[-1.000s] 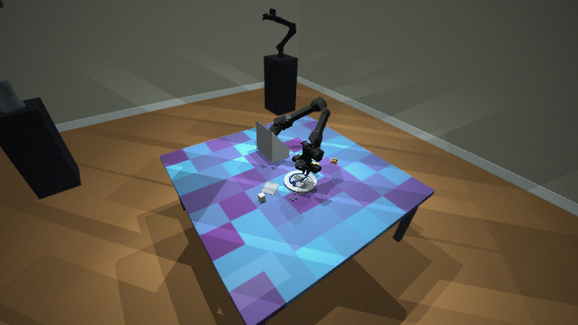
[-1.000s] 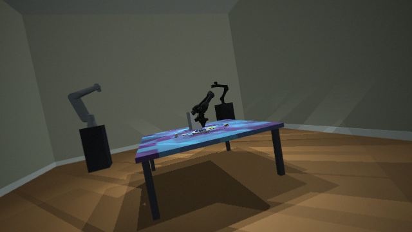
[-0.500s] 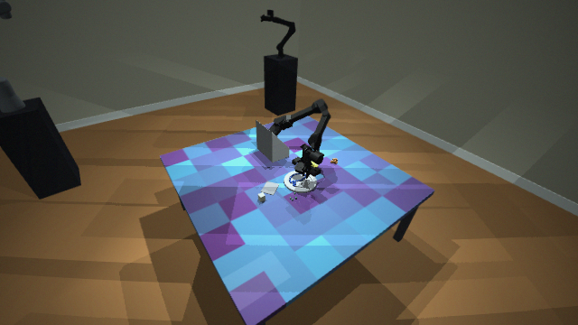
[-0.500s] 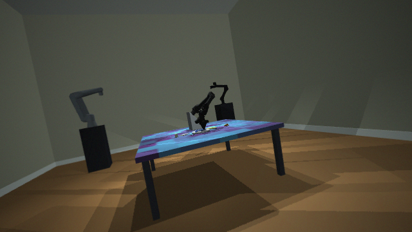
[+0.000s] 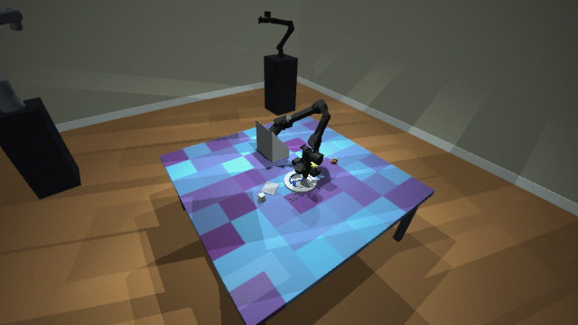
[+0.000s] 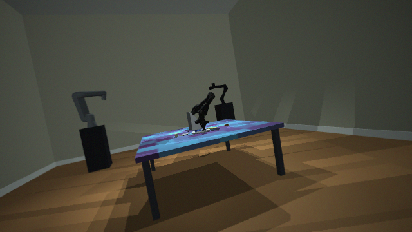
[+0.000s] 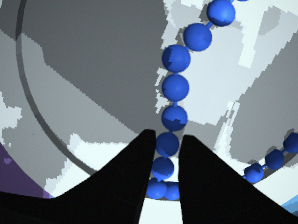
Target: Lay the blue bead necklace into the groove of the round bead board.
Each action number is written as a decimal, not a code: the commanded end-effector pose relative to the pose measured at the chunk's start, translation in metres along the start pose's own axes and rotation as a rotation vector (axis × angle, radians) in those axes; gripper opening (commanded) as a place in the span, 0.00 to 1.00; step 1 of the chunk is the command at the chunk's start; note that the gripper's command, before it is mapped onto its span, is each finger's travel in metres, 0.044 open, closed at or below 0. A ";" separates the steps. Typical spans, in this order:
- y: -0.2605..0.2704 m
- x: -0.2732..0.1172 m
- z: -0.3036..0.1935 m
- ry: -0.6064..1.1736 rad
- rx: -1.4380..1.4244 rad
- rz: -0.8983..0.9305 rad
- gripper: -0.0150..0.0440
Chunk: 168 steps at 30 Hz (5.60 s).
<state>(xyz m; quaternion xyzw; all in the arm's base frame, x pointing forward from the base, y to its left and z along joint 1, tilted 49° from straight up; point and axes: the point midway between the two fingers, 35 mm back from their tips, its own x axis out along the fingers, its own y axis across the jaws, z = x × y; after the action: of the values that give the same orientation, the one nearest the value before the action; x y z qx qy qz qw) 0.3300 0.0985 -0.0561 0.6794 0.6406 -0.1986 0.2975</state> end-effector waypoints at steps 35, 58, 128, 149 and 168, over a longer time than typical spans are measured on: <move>0.008 -0.006 0.000 0.003 0.006 -0.003 0.25; 0.009 -0.006 0.000 0.003 0.006 -0.003 0.88; -0.008 -0.038 0.053 0.003 -2.587 -0.002 0.46; -0.009 -0.038 0.054 0.003 -2.625 -0.002 0.46; -0.006 -0.019 0.054 -0.005 -2.628 0.000 0.46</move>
<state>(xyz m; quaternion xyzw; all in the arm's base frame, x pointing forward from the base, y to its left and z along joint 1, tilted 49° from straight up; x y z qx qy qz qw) 0.3288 0.0435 -0.0804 -0.1191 0.3515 0.5665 0.7357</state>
